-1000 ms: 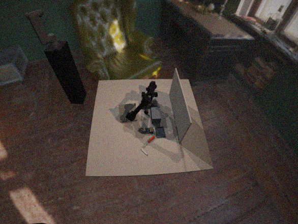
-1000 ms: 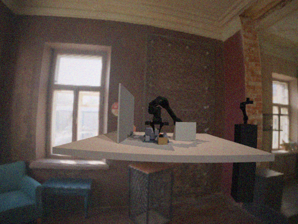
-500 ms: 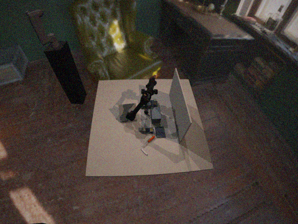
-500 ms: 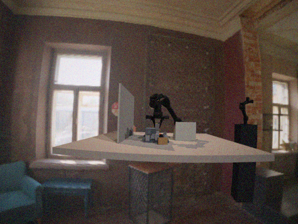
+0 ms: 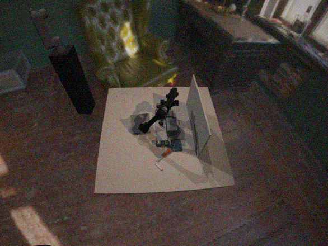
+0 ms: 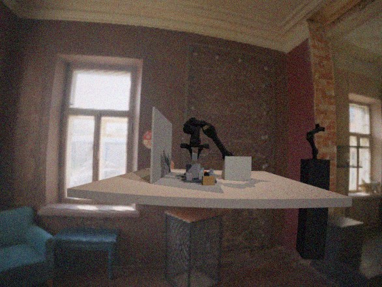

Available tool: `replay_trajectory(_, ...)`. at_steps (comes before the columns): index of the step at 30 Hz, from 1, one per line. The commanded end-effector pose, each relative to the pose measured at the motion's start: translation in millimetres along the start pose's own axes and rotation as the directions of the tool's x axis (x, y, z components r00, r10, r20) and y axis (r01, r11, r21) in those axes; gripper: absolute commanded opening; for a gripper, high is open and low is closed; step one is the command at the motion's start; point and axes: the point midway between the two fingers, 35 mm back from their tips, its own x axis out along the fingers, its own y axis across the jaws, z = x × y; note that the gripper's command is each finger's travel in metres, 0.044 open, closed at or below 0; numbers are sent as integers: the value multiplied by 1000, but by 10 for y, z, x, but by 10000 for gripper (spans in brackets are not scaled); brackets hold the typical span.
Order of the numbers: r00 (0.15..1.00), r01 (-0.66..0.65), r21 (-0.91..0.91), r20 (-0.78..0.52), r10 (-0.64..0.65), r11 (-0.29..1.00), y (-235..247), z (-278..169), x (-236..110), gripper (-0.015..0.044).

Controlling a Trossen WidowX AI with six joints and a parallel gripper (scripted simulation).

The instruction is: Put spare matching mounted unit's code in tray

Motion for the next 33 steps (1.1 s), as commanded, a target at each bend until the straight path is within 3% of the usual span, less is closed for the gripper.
replay_trajectory(1, 1000, -3, -6, 4, 3, 1000, -160, -239, -28, 0)
replay_trajectory(17, 1000, 11, -4, 21, -11, 1000, -756, -1439, -115, 0)
replay_trajectory(33, 999, 27, 12, -18, -26, 1000, -914, -2747, -84, 0)
